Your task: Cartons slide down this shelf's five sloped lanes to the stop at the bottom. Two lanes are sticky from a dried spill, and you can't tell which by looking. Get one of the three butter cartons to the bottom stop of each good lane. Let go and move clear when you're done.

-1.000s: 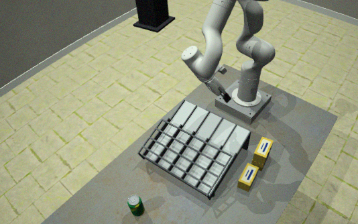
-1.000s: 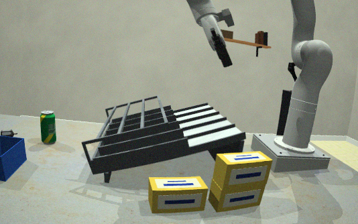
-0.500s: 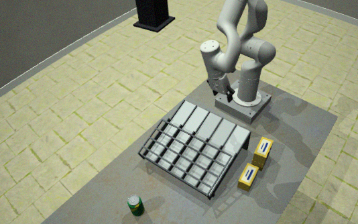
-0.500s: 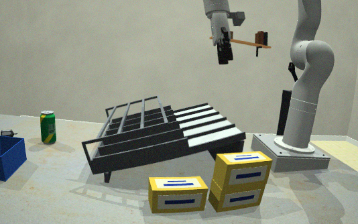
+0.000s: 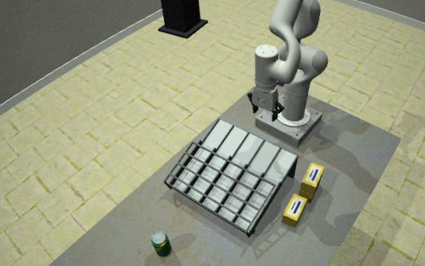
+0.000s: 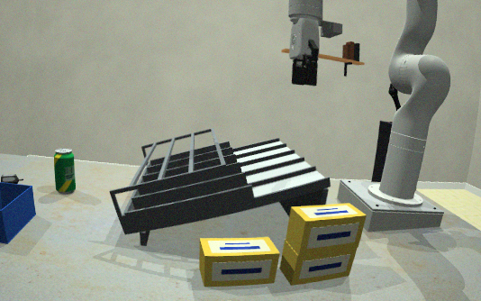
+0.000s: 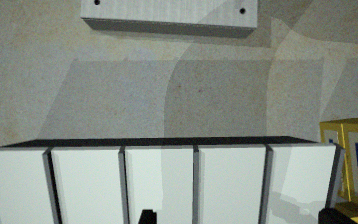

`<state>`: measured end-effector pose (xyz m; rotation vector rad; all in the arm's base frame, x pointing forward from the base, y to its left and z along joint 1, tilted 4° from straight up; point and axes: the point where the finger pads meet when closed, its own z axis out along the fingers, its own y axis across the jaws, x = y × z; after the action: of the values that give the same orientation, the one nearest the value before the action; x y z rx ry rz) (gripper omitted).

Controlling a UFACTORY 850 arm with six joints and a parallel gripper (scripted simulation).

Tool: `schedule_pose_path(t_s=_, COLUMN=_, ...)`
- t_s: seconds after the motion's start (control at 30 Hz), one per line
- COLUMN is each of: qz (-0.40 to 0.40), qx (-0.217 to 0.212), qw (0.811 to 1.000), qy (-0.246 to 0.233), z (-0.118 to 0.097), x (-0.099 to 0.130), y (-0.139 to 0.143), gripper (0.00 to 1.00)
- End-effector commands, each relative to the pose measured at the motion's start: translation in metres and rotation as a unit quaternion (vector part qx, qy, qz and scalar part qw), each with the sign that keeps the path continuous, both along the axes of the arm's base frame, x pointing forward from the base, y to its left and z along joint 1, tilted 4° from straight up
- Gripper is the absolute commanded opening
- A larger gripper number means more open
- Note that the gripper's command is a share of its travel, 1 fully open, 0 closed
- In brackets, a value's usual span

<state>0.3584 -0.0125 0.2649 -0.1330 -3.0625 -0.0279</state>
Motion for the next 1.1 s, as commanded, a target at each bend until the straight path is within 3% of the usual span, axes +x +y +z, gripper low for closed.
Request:
schedule_pose_path(t_s=0.0, qz=0.005, qx=-0.007, qw=1.000, qy=-0.007, z=0.0004, x=0.0006, y=-0.0003, gripper=1.00)
schedule_pose_path(t_s=0.33, qz=0.005, qx=-0.007, qw=1.000, qy=-0.007, z=0.0004, x=0.0006, y=-0.0003, gripper=1.00)
schedule_pose_path(t_s=0.37, qz=0.005, qx=-0.007, qw=1.000, qy=-0.007, z=0.0004, x=0.0006, y=-0.0004, gripper=0.90)
schedule_pose_path(t_s=1.07, qz=0.005, qx=-0.007, qw=1.000, qy=-0.007, z=0.0004, x=0.0006, y=-0.0004, gripper=0.90)
